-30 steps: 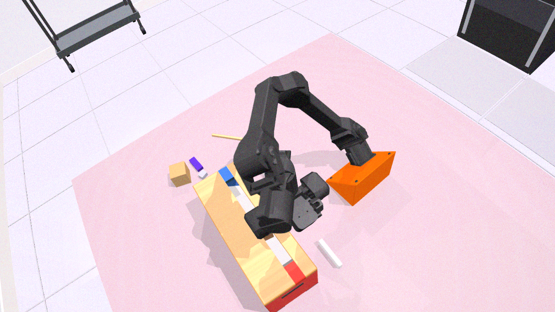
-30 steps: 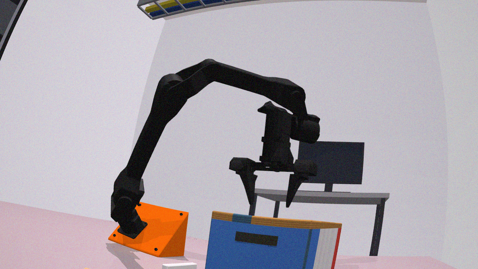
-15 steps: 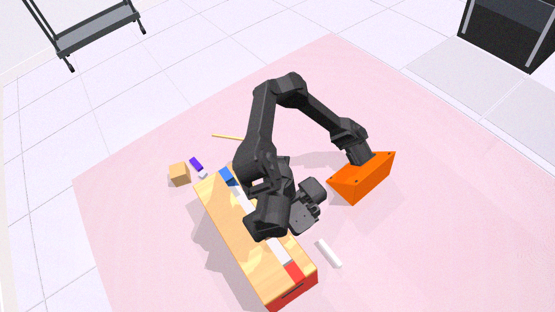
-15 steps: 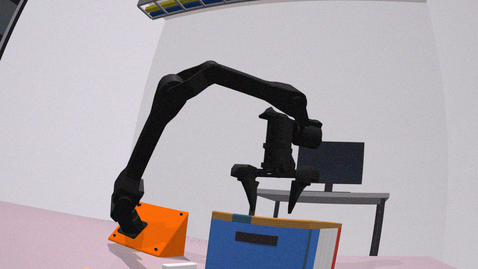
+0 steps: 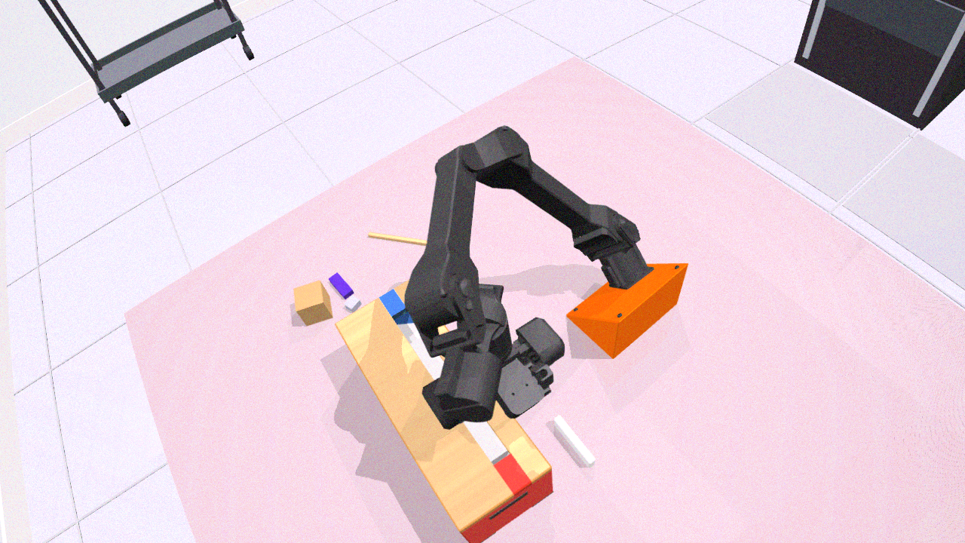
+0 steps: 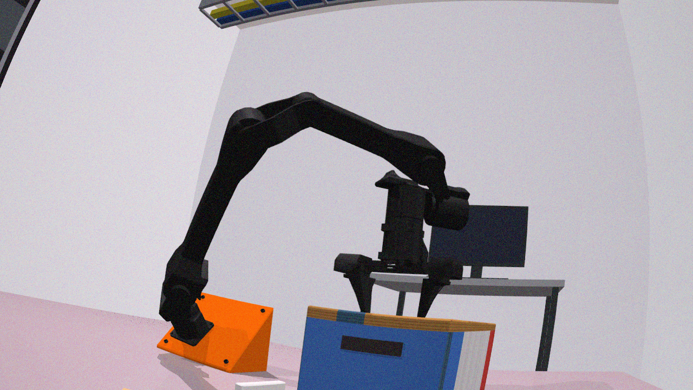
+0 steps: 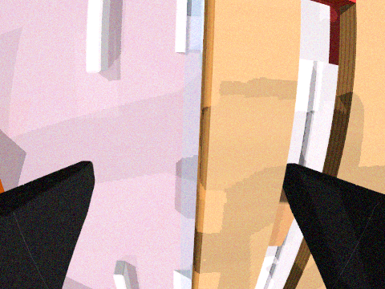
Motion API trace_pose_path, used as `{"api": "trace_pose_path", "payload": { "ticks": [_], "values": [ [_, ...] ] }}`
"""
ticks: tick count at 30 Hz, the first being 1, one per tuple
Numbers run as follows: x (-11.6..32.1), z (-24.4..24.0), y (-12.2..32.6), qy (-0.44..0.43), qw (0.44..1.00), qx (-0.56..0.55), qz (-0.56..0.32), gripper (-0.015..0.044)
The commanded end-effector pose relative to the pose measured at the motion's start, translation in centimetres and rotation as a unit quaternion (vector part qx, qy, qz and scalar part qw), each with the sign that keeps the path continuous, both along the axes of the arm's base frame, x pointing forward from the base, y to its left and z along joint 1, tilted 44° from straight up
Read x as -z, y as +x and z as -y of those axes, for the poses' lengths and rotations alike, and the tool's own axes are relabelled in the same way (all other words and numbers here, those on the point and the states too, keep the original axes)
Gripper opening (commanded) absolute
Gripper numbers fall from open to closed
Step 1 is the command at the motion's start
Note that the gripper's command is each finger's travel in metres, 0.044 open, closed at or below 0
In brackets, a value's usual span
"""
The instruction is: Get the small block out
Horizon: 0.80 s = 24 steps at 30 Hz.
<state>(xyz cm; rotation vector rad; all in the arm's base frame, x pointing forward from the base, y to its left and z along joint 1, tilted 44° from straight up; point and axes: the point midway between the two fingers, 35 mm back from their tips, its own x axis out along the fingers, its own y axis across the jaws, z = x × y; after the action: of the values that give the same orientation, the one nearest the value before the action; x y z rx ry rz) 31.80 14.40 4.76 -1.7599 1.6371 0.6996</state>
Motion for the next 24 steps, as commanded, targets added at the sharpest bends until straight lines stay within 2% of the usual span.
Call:
{"api": "trace_pose_path", "payload": {
  "ticks": [1, 24],
  "values": [
    [0.5, 0.8, 0.0, -0.005, 1.000, 0.000, -0.004, 0.0400],
    [2.0, 2.7, 0.5, -0.004, 1.000, 0.000, -0.002, 0.0400]
  ]
}}
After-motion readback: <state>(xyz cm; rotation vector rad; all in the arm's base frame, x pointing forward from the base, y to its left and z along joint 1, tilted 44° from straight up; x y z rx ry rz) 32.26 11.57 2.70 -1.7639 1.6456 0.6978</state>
